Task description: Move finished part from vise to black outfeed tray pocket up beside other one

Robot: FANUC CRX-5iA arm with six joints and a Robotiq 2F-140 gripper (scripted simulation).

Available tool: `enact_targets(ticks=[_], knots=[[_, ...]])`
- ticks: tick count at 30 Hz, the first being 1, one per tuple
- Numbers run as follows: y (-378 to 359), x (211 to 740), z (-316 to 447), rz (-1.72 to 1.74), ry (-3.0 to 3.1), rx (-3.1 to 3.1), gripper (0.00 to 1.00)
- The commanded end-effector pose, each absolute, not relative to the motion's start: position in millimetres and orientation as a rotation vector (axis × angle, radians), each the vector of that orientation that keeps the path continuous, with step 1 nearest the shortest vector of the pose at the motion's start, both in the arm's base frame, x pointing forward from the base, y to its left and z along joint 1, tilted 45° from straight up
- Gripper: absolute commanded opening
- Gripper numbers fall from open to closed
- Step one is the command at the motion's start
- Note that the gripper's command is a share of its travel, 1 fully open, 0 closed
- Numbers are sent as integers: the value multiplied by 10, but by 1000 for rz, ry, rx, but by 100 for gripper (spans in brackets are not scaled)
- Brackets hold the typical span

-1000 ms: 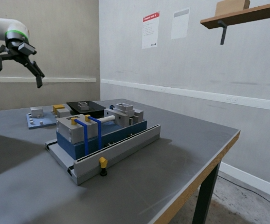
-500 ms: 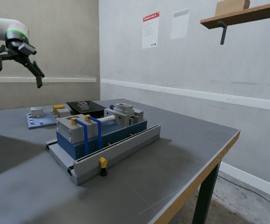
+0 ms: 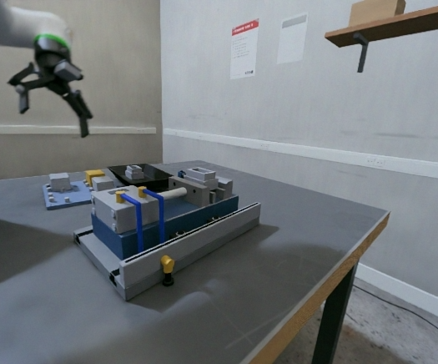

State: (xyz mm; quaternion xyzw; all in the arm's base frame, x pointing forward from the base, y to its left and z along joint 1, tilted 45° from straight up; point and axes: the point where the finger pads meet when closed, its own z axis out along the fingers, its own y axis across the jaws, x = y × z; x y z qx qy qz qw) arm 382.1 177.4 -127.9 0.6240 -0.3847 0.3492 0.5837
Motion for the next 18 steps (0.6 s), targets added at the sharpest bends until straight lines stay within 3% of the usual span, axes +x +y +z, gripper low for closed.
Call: enact_targets(ticks=[1, 18], knots=[[1703, 4151, -1023, 768, -973, 1537, 100], [1036, 5117, -9, 680, -1244, 1753, 100]])
